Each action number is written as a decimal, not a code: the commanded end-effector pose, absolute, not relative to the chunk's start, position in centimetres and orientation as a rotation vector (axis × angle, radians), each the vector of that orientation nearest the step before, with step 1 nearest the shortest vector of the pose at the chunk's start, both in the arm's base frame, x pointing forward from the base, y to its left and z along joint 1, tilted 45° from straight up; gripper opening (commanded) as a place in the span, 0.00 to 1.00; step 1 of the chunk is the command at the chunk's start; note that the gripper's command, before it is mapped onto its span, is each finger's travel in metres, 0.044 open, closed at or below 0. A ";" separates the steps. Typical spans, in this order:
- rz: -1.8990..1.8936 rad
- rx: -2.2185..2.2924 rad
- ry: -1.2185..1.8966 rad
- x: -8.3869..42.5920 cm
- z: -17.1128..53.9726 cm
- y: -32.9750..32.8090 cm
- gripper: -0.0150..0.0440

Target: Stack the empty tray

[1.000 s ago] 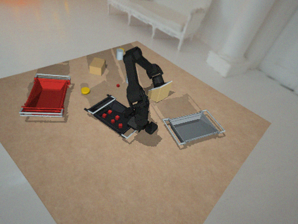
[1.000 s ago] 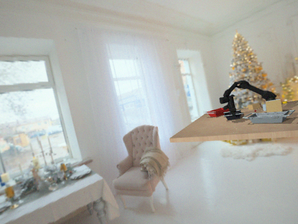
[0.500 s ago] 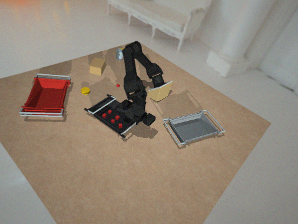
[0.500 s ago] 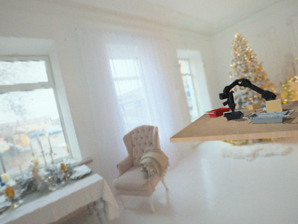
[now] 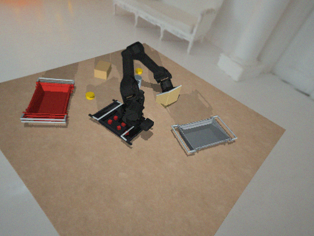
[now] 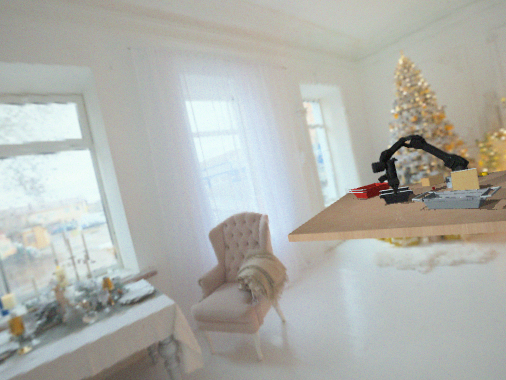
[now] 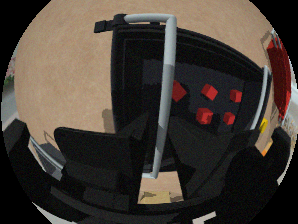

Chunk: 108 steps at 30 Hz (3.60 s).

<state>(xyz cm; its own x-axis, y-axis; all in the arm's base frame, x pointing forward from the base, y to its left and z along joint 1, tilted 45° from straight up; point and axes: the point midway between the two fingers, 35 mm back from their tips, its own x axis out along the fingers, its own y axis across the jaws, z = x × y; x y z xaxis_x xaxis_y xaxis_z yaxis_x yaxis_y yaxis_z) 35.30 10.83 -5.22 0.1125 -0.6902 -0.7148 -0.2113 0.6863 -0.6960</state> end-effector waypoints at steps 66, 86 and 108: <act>-0.399 -0.805 1.450 34.9 -3.0 13.5 0.25; -0.399 -0.805 1.450 34.9 -3.0 13.5 0.25; -0.396 -0.803 1.453 33.8 3.4 19.7 1.00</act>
